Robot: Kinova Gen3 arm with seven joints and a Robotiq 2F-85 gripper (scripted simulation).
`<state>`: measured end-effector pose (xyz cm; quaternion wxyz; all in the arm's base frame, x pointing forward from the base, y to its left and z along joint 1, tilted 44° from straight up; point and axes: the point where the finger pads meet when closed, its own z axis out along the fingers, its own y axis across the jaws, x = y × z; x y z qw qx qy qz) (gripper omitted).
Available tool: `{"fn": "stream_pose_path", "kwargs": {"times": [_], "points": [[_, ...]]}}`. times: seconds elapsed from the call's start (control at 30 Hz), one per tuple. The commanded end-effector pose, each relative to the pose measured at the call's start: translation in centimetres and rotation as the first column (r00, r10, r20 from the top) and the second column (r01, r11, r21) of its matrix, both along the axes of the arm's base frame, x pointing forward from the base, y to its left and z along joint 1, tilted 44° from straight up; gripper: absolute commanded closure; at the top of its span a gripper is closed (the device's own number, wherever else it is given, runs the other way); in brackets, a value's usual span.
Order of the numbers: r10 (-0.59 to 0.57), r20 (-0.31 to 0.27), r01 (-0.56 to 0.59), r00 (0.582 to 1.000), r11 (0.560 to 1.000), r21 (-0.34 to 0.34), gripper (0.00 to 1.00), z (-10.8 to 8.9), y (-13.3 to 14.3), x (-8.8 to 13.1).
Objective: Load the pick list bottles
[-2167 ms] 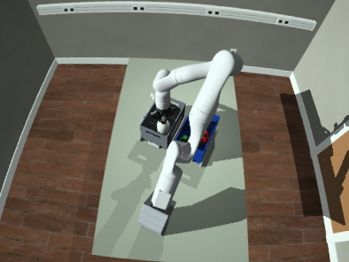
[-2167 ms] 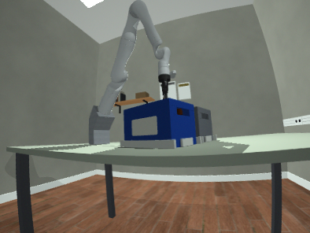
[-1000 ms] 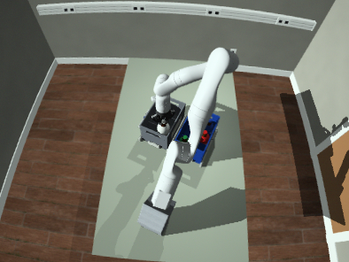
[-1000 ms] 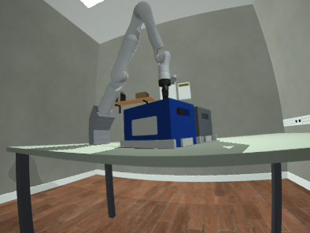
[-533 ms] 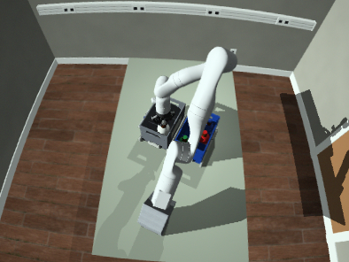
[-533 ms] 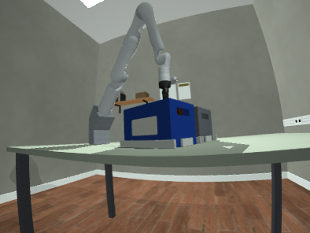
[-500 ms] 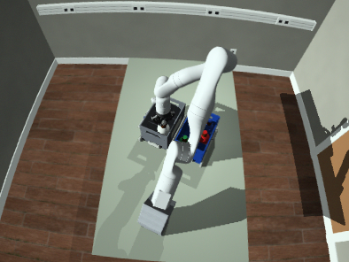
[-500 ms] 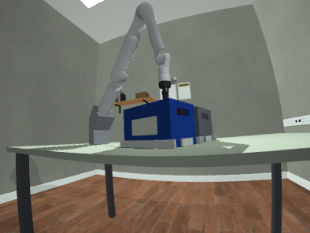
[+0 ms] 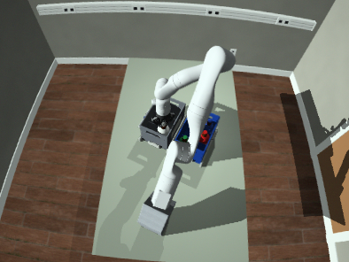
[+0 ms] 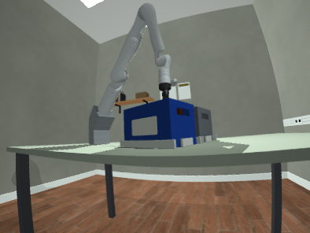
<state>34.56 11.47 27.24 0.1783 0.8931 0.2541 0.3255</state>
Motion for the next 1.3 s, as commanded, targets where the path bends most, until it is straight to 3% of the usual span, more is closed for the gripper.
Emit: {"fn": "stream_pose_path", "kwargs": {"times": [0.0,1.27], "points": [[0.001,0.002,-0.001,1.0,1.0,0.001,0.9,-0.2,0.0,0.2],[0.001,0.002,-0.001,1.0,1.0,0.001,0.9,-2.3,-0.5,2.2]]}}
